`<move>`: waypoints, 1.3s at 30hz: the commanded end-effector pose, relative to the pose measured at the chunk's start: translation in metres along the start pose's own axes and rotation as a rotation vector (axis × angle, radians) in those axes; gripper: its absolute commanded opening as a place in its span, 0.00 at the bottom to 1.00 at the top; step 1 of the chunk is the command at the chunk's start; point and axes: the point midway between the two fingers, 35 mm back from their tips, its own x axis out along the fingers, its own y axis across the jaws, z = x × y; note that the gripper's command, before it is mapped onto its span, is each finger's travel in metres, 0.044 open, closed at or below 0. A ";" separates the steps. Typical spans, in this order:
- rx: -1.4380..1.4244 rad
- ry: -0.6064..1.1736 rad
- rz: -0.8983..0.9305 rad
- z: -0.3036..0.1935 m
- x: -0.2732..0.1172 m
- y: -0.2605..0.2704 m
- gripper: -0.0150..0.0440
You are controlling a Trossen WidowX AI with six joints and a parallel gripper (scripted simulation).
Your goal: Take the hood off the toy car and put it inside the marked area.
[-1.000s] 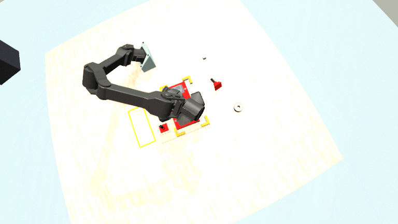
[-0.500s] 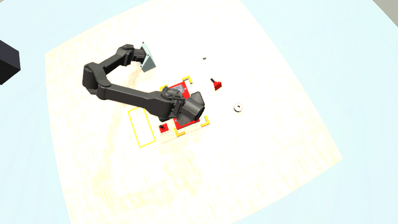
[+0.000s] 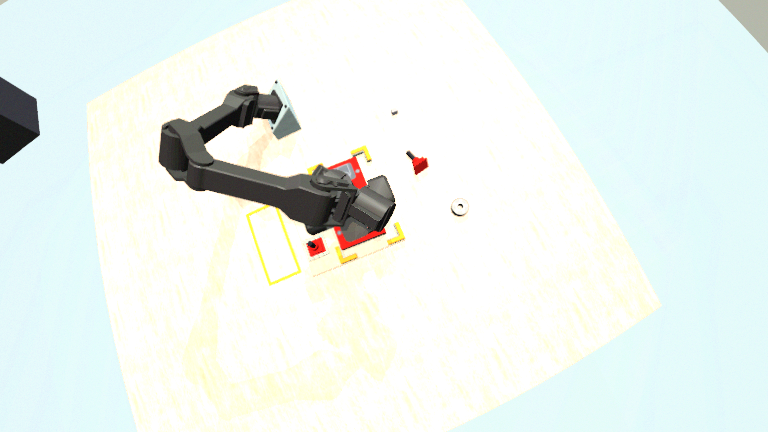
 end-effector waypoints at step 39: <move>0.004 0.002 0.007 0.001 -0.060 0.001 0.25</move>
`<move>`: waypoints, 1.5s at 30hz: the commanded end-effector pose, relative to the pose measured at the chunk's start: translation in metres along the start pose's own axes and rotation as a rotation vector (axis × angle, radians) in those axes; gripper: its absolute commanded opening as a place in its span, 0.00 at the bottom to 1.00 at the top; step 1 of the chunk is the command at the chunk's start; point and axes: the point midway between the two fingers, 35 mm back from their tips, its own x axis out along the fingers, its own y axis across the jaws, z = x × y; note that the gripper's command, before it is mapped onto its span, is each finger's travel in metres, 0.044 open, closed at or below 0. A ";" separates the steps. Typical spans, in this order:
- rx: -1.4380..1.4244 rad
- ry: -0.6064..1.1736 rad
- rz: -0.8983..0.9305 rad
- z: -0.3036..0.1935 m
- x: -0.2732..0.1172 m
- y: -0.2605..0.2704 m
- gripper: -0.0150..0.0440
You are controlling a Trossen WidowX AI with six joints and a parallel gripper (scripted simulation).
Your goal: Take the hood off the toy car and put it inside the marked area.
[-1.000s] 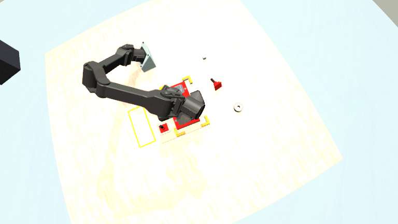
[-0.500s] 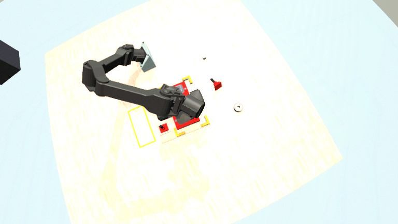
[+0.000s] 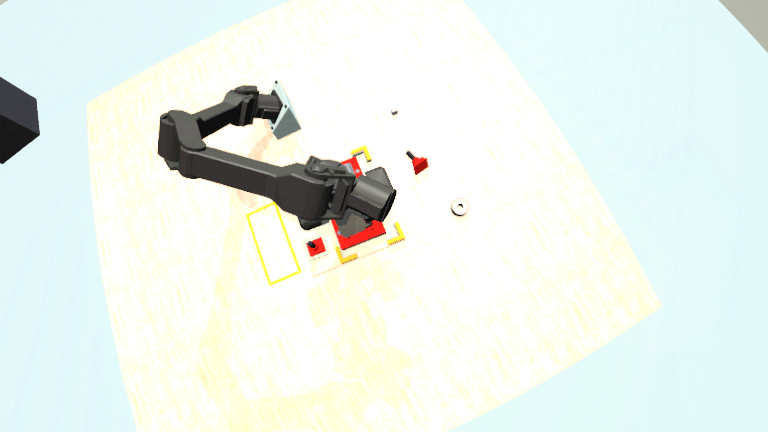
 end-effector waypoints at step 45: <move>0.004 -0.001 -0.003 -0.020 -0.023 -0.208 0.25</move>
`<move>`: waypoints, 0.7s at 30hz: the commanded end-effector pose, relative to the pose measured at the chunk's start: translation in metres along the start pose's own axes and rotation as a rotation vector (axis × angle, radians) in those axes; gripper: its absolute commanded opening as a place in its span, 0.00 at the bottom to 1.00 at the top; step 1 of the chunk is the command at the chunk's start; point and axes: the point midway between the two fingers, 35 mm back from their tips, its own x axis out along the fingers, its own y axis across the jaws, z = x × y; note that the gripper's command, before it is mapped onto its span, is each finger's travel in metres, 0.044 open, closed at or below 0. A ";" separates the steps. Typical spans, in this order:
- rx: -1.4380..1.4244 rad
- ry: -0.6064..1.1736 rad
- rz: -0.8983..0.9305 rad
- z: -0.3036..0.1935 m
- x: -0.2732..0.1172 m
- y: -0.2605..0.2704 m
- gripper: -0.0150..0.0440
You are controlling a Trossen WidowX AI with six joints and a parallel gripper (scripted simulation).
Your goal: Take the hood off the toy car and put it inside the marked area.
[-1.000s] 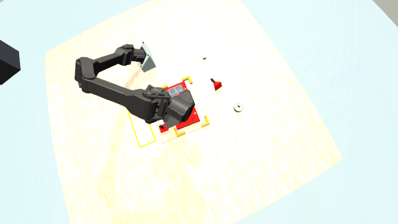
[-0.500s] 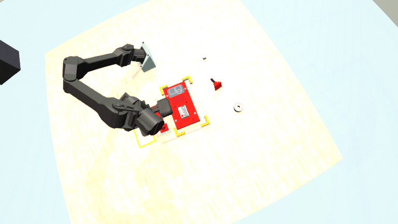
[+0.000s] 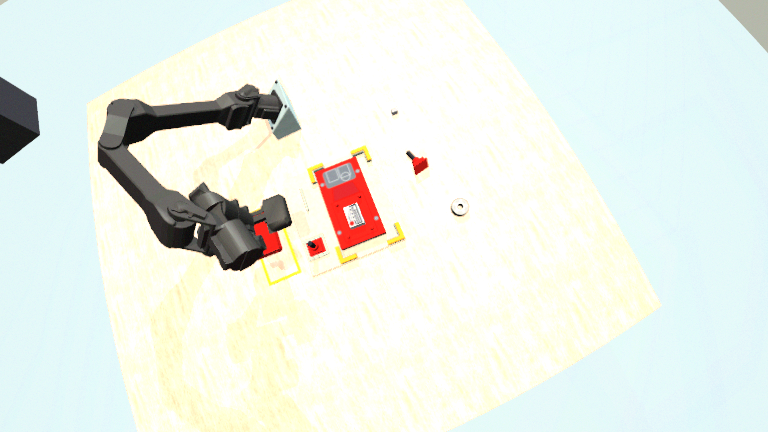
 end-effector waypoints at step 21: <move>-0.006 0.002 -0.007 -0.006 0.014 -0.013 0.25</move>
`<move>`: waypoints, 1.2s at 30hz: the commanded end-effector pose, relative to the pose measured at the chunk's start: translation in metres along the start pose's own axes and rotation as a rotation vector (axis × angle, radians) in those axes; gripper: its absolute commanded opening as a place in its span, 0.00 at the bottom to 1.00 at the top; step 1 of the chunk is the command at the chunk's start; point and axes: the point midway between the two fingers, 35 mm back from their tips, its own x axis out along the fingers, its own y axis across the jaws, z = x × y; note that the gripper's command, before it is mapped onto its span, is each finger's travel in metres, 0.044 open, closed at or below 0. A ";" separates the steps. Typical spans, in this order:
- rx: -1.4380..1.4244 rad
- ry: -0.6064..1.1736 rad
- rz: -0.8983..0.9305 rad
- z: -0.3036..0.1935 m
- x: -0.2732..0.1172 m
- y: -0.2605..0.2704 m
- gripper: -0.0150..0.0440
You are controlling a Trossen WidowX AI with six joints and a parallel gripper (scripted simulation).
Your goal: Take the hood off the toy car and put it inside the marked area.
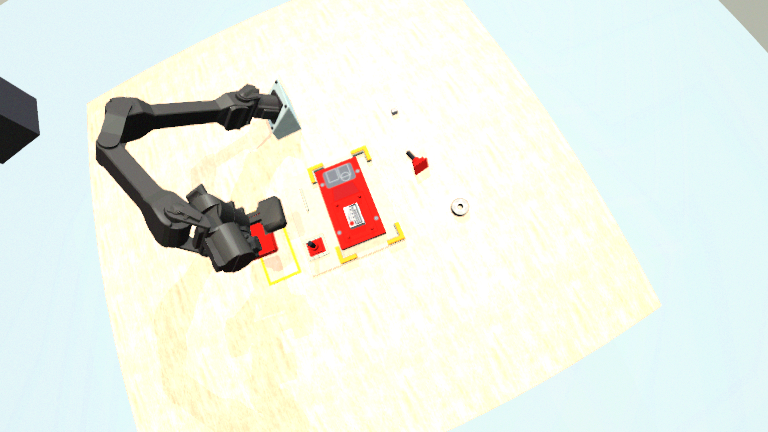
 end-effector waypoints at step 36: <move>-0.006 0.002 -0.005 0.000 0.035 -0.001 0.25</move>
